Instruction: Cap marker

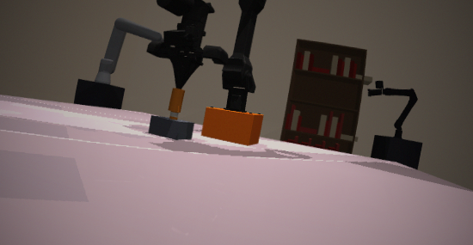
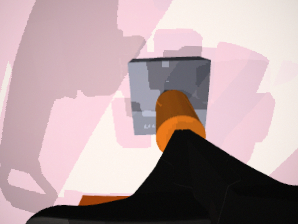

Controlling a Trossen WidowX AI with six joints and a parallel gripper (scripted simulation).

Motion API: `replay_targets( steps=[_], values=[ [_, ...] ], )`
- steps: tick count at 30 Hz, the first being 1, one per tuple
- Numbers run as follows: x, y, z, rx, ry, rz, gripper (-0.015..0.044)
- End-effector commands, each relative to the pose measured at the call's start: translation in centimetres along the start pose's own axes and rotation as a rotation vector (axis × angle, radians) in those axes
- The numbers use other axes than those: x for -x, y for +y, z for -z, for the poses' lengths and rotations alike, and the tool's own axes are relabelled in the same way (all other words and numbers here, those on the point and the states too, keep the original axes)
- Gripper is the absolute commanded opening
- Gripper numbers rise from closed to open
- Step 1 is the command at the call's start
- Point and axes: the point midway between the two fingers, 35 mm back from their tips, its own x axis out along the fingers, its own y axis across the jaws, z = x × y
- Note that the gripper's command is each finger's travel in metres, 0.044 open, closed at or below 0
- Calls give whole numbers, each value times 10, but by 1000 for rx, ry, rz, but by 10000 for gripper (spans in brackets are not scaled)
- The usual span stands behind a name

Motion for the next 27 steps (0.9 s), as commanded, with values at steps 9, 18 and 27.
replay_targets(
  steps=[9, 18, 27],
  values=[
    [45, -1, -5, 0, -3, 1, 0],
    [90, 0, -1, 0, -1, 0, 0],
    [90, 0, -1, 0, -1, 0, 236]
  ],
)
